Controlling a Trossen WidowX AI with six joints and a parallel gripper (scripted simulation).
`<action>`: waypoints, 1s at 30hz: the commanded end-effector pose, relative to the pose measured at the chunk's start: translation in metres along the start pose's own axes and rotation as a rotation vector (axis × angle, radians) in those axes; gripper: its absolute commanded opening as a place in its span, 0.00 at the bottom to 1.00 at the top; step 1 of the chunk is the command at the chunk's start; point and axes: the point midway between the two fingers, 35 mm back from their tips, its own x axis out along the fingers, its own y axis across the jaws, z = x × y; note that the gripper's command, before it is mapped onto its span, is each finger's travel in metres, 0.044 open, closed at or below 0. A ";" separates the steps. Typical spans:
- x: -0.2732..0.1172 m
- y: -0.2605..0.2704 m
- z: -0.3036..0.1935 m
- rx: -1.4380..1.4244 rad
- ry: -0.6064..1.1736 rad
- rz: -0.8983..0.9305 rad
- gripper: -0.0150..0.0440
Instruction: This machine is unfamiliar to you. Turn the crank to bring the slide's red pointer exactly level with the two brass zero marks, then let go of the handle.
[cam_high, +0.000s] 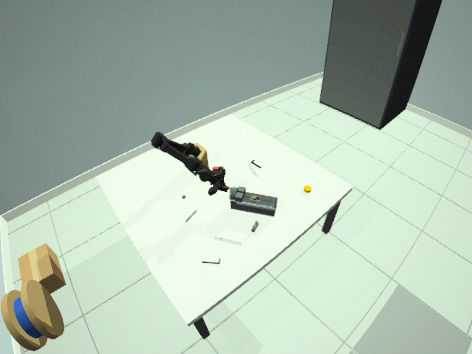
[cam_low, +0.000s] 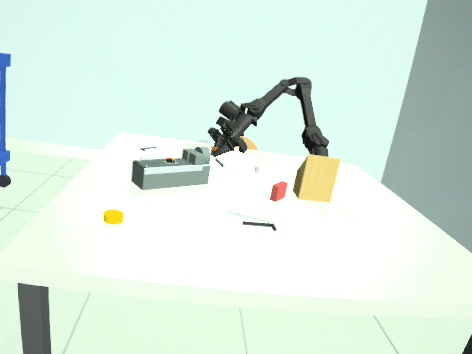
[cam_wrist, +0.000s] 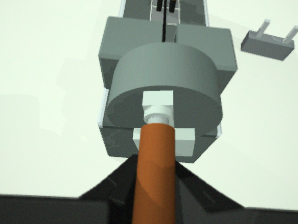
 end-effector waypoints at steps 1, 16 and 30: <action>-0.002 -0.009 0.001 0.005 -0.005 -0.023 0.25; -0.002 -0.010 0.001 0.005 -0.005 -0.023 0.25; -0.001 -0.012 0.001 0.005 -0.005 -0.023 0.25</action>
